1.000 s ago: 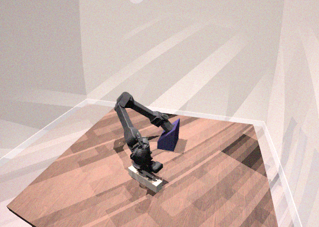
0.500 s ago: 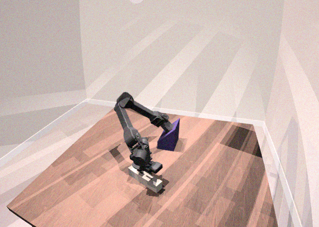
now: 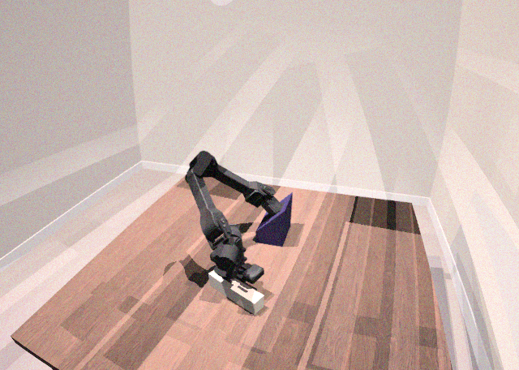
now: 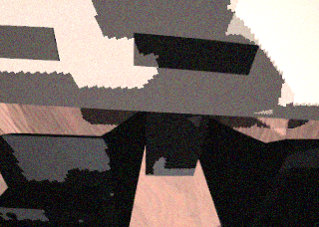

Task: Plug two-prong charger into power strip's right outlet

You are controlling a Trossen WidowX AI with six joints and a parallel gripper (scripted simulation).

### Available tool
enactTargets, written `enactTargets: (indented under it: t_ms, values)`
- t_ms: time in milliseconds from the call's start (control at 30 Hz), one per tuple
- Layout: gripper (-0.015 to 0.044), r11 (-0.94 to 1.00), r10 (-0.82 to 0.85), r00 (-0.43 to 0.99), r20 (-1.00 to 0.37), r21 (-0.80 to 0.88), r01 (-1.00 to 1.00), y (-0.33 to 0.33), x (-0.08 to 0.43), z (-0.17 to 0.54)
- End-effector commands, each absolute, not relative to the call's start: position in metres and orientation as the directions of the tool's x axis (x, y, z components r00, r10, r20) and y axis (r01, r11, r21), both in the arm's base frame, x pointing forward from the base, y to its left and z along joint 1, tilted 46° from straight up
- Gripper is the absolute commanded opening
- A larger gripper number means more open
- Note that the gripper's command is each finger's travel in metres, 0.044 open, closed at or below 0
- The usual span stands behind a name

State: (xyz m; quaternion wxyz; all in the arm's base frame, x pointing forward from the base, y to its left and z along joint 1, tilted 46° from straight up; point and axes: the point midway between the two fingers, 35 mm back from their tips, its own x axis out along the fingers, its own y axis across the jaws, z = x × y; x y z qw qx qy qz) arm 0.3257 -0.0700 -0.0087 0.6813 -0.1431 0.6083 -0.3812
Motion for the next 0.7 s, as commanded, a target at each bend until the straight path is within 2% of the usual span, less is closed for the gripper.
enactTargets:
  t_ms: [0, 667]
  values:
    - [0.0, 0.664, -0.698, -0.004, -0.716, -0.648, 0.373, -0.0741, 0.3391, -0.0046]
    - [0.0, 0.664, -0.698, -0.004, -0.716, -0.648, 0.373, -0.0731, 0.339, -0.0033]
